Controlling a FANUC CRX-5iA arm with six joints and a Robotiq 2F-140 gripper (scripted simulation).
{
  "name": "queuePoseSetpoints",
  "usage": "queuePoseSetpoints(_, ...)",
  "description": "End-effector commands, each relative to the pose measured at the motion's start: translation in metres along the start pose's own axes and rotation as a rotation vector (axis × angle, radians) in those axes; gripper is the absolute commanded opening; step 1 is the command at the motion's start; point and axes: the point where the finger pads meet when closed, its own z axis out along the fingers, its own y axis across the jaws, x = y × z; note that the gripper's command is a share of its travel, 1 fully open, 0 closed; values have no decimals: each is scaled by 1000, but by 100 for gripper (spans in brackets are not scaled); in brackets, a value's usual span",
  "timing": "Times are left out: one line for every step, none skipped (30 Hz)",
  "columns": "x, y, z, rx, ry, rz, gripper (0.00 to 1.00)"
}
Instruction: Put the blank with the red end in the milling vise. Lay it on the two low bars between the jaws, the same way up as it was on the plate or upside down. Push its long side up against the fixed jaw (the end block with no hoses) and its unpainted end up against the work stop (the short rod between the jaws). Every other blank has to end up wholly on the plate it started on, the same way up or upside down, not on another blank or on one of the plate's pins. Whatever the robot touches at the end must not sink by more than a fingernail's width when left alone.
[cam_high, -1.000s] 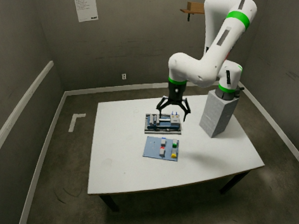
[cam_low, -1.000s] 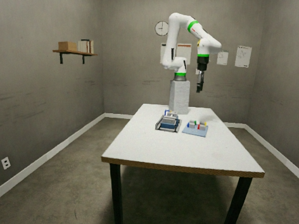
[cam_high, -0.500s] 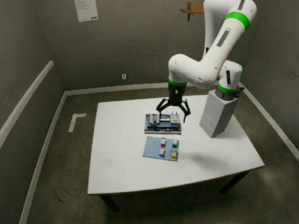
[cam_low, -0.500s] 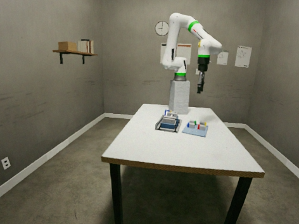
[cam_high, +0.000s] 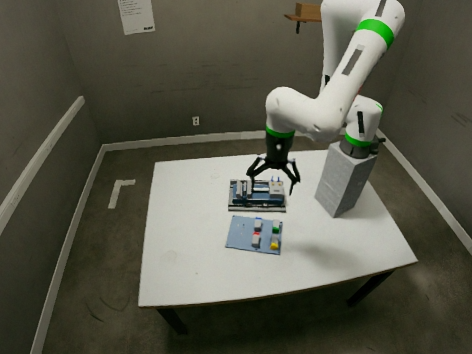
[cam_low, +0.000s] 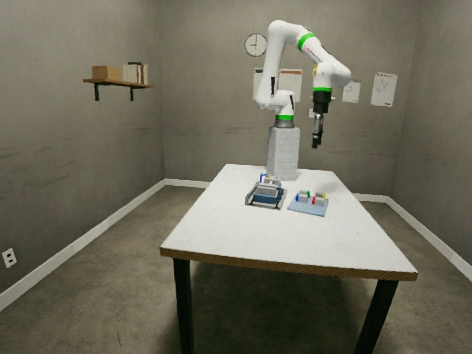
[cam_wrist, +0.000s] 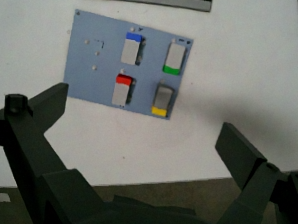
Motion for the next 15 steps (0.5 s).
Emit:
queuePoseSetpoints(-1,0,0,1,-1,0,100)
queuePoseSetpoints(-1,0,0,1,-1,0,100)
queuePoseSetpoints(-1,0,0,1,-1,0,100)
queuePoseSetpoints(-1,0,0,1,-1,0,100)
queuePoseSetpoints(-1,0,0,1,-1,0,100)
queuePoseSetpoints(-2,0,0,1,-1,0,100)
queuePoseSetpoints(-2,0,1,1,-1,0,100)
queuePoseSetpoints(-2,0,1,1,-1,0,100)
queuePoseSetpoints(-2,0,1,1,-1,0,100)
queuePoseSetpoints(-2,0,1,1,-1,0,100)
queuePoseSetpoints(-2,0,1,1,-1,0,100)
queuePoseSetpoints(-3,0,1,1,-1,0,100)
queuePoseSetpoints(-3,0,1,1,-1,0,100)
queuePoseSetpoints(-3,0,1,1,-1,0,100)
queuePoseSetpoints(-3,0,2,1,-1,0,100)
